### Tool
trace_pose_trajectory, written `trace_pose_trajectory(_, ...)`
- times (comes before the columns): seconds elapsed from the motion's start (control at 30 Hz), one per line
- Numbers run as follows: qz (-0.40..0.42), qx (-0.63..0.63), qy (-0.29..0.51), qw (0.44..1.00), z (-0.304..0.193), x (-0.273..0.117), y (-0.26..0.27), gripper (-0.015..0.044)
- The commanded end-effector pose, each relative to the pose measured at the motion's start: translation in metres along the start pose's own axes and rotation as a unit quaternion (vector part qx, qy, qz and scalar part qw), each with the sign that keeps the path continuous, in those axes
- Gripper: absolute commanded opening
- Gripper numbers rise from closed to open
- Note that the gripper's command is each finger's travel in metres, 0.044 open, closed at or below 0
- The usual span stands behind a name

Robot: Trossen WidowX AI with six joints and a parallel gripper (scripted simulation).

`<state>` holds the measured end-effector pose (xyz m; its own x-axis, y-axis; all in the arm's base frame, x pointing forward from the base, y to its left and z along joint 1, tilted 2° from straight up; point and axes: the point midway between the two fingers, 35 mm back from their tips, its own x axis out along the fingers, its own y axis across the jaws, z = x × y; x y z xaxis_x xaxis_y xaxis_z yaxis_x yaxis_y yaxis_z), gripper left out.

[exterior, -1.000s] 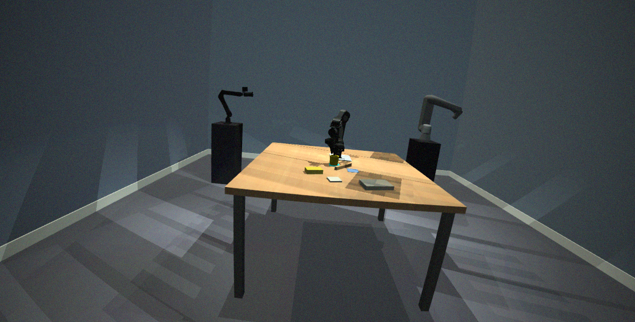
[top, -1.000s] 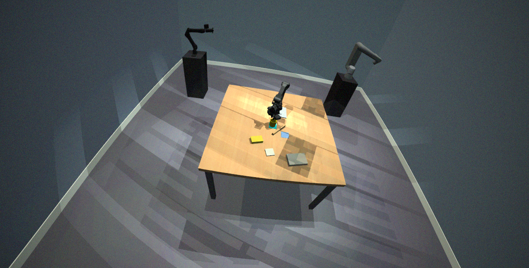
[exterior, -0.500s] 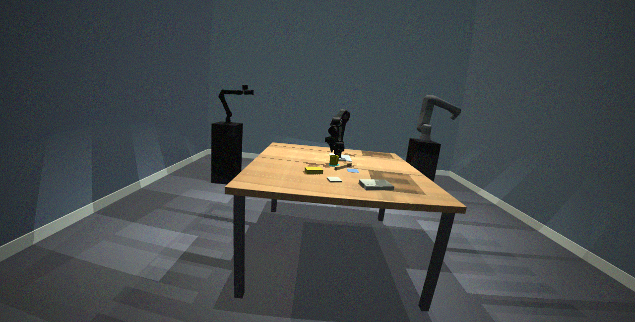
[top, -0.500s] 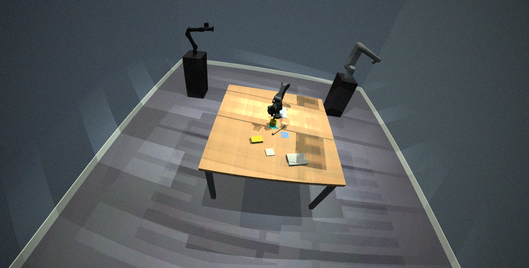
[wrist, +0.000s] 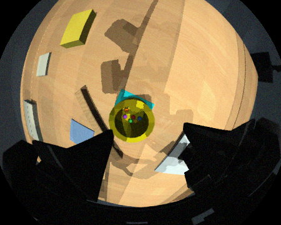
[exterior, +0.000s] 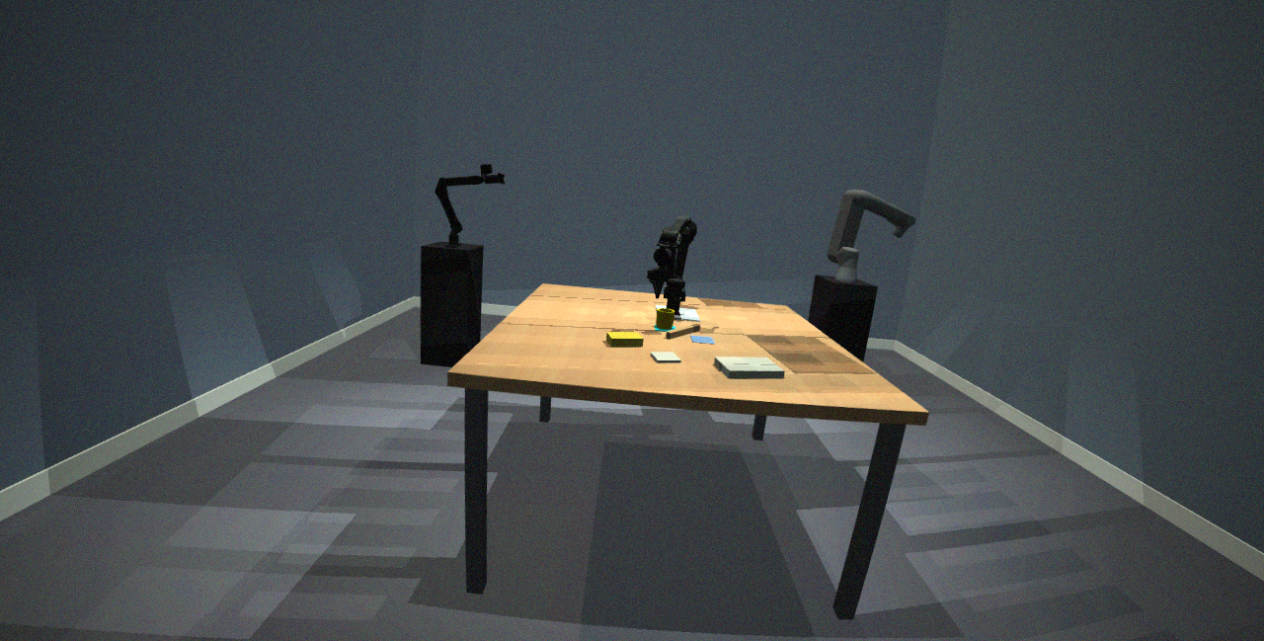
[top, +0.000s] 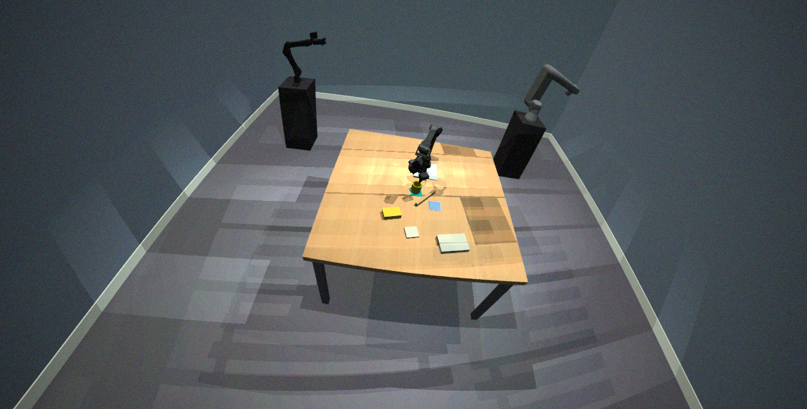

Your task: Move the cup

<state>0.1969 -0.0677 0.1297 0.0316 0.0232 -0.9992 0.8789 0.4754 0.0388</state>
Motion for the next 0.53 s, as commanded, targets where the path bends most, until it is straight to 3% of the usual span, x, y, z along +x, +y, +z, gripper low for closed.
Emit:
trace_pose_trajectory(0.0, 0.001, -0.003, 0.000, 1.000, 0.001, -0.013, 0.001, 0.0440)
trace_pose_trajectory(0.5, 0.001, -0.004, 0.001, 1.000, 0.002, -0.049, 0.001, 0.0440)
